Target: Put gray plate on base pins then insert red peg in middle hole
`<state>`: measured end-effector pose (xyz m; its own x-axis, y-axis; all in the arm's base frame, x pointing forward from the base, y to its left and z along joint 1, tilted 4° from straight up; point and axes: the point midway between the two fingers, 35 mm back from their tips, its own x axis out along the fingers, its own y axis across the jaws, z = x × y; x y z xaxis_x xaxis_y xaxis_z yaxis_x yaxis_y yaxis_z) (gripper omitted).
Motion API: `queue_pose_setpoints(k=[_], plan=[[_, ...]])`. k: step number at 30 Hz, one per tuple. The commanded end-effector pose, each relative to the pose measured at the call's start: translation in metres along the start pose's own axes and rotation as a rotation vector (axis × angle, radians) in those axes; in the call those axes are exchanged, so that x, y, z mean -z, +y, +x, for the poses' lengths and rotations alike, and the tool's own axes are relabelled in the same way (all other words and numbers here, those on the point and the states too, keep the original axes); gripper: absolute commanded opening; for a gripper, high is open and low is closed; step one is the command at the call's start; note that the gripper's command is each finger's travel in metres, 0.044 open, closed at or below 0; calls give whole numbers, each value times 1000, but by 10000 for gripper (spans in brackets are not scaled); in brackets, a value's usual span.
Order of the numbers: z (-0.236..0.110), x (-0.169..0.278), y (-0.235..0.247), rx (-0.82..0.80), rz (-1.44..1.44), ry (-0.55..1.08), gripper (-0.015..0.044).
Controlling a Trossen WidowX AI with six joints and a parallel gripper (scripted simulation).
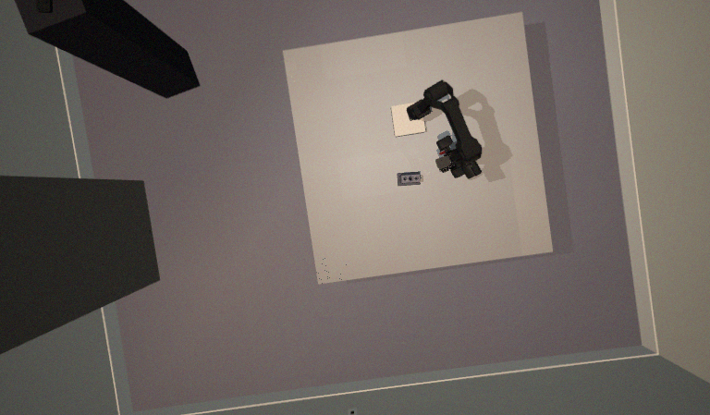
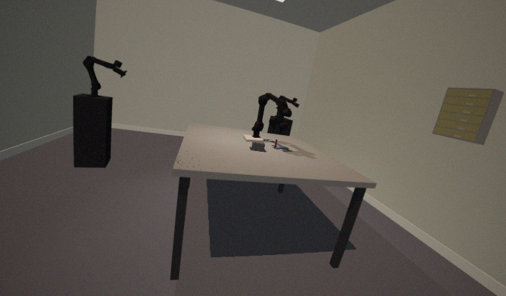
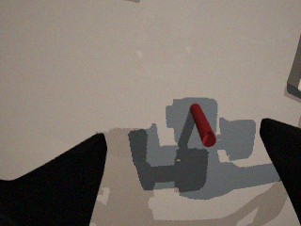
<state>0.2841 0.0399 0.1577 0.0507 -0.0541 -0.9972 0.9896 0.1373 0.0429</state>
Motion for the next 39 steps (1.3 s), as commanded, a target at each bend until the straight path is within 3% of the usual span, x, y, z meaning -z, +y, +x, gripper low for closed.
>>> queue_pose_setpoints(k=[1,7,12,39], plan=[[5,41,-25,6,-119,-4,440],[5,46,-28,6,-124,-4,440],[33,46,-28,6,-124,-4,440],[74,47,-28,6,-124,-4,440]])
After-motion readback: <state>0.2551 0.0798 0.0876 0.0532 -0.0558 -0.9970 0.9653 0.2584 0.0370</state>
